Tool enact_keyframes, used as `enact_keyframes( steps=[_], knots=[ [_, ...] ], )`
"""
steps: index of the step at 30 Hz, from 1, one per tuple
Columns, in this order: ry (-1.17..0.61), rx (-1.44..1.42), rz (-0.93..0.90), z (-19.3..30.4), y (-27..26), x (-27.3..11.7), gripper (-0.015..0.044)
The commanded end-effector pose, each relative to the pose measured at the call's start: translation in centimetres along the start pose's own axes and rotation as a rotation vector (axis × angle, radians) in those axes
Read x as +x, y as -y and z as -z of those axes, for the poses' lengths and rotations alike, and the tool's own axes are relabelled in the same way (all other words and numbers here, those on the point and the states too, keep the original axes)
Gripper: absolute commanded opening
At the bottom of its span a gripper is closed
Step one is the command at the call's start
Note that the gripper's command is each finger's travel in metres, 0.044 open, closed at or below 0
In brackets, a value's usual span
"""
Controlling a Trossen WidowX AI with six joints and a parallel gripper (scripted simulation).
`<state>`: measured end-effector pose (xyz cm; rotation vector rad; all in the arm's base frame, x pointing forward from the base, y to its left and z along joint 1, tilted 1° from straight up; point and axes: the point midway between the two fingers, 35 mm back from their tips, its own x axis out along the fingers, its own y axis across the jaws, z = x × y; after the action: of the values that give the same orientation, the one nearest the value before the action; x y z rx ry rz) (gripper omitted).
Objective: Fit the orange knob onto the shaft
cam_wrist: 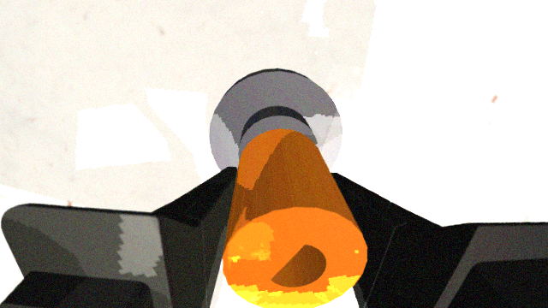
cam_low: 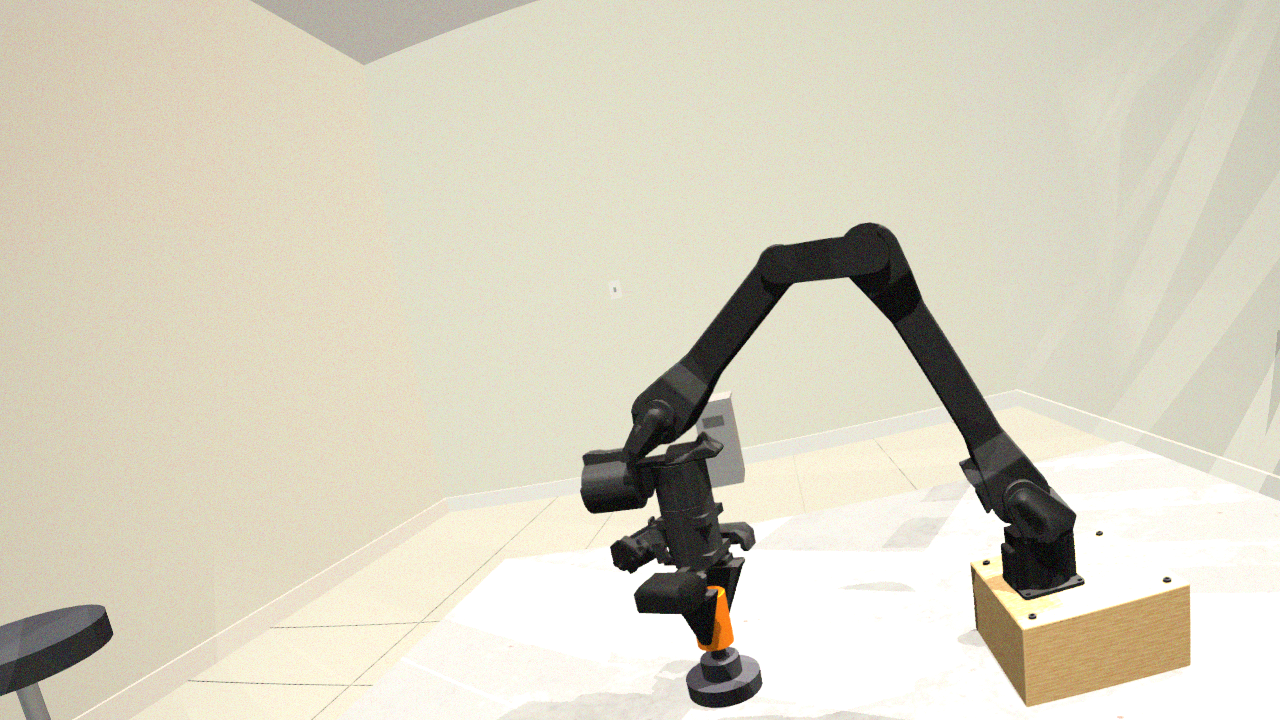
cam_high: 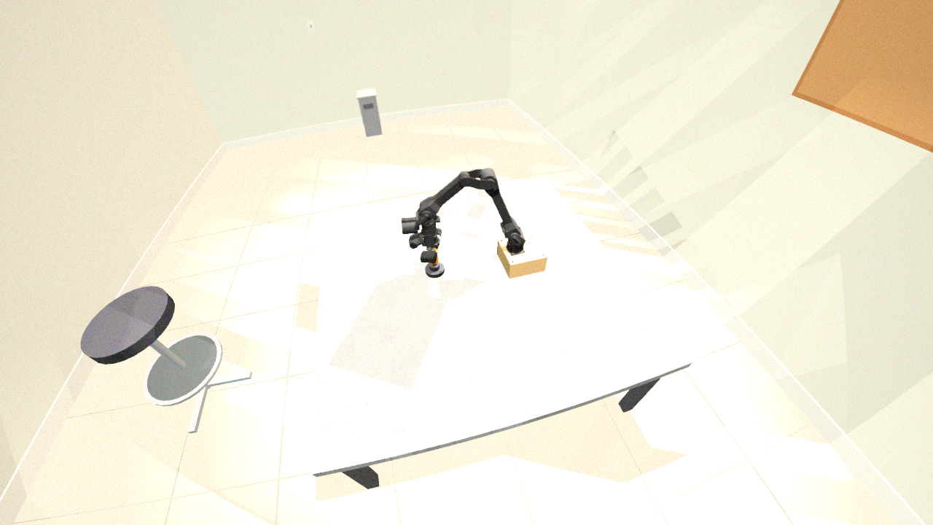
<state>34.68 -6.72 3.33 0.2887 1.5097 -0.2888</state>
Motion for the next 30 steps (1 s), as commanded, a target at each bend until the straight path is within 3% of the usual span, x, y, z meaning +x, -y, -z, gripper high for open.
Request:
enact_keyframes(
  steps=[1, 13, 20, 30],
  knots=[
    [0.002, 0.003, -0.001, -0.15, -0.07, 0.03, 0.0000],
    [0.002, 0.003, -0.001, -0.28, -0.07, -0.47, 0.0000],
    [0.002, 0.202, -0.001, -0.33, -0.04, -0.58, 0.0000],
    [0.002, 0.213, -0.001, -0.09, -0.01, -0.16, 0.0000]
  ],
)
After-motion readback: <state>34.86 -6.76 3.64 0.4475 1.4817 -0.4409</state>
